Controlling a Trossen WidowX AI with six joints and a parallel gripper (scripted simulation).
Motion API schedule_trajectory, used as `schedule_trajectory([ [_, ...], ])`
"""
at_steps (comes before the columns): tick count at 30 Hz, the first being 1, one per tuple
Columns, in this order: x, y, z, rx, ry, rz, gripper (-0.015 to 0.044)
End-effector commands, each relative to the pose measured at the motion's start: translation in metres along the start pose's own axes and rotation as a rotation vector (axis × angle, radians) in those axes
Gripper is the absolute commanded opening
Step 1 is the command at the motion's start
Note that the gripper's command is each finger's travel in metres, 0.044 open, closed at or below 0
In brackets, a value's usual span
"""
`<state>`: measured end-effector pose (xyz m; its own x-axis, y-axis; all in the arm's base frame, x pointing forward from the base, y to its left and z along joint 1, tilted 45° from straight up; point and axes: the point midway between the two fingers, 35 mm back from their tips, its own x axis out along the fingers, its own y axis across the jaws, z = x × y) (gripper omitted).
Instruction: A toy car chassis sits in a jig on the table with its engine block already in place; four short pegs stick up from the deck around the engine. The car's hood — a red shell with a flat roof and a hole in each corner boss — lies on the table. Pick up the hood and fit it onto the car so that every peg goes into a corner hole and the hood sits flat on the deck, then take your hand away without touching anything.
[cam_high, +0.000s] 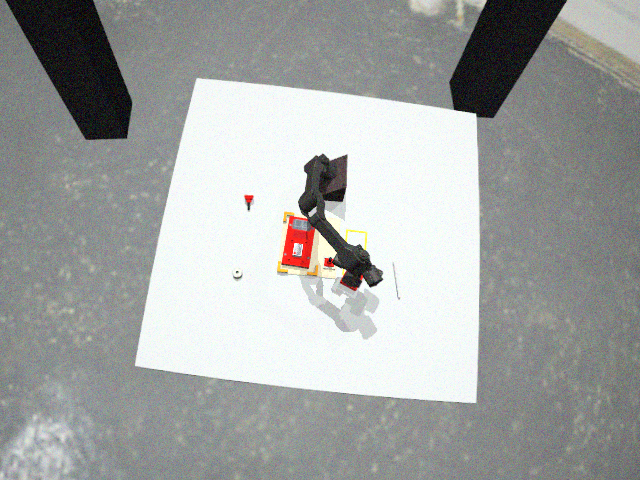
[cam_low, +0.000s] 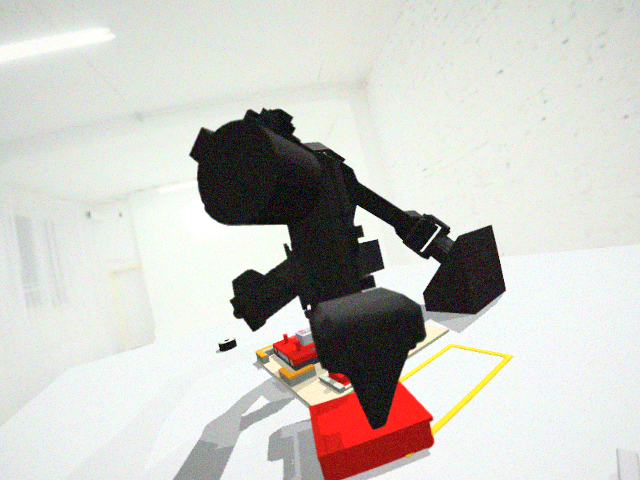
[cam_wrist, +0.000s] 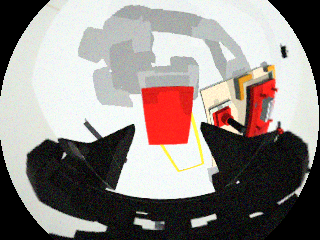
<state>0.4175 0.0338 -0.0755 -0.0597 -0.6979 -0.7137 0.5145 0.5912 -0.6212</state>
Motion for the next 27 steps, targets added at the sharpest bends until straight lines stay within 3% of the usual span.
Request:
schedule_trajectory([
  [1, 0.003, -0.001, 0.000, -0.006, -0.003, -0.002, 0.0440],
  [27, 0.019, -0.002, 0.000, -0.006, -0.004, -0.003, 0.0440],
])
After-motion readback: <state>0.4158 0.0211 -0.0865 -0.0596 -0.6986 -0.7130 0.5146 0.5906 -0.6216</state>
